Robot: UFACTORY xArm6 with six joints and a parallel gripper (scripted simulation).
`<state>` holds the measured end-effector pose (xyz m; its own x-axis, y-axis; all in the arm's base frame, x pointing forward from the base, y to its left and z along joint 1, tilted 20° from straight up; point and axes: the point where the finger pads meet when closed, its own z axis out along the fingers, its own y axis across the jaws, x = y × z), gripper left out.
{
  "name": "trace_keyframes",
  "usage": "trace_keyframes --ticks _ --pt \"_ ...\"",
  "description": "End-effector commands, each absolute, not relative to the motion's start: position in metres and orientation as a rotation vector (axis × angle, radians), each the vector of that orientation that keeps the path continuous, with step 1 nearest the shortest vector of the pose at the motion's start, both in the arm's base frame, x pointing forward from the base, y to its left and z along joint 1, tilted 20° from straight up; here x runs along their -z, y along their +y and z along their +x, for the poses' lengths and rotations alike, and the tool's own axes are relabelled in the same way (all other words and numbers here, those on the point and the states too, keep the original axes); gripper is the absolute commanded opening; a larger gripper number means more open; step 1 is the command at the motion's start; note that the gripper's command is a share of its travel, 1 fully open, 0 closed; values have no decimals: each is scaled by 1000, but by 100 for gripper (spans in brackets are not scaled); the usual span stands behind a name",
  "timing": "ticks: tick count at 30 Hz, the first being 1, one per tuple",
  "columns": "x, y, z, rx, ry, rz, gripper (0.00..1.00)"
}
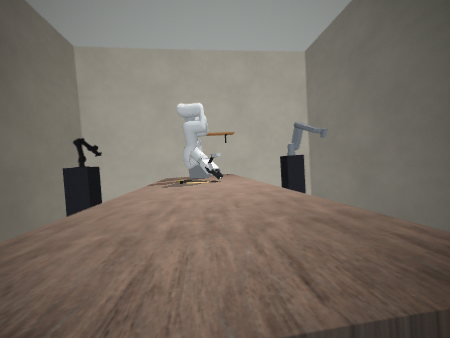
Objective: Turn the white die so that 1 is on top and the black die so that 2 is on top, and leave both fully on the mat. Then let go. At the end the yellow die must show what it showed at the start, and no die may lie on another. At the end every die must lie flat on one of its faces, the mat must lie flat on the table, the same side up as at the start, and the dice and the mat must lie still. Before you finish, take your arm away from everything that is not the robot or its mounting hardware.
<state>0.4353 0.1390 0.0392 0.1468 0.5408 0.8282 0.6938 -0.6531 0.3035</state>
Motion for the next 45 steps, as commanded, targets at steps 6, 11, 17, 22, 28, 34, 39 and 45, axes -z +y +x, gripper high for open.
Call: trace_keyframes --ticks 6,11,17,22,28,34,39,45 --pt "-35 139 437 1528 -1229 -2259 11" --pt "-32 139 438 1528 -1229 -2259 11" --pt "-31 138 439 1528 -1229 -2259 11" --pt "-31 138 439 1528 -1229 -2259 11" --pt "-31 138 439 1528 -1229 -2259 11" --pt "-31 138 439 1528 -1229 -2259 11" --pt "-31 138 439 1528 -1229 -2259 11" --pt "-31 138 439 1528 -1229 -2259 11"
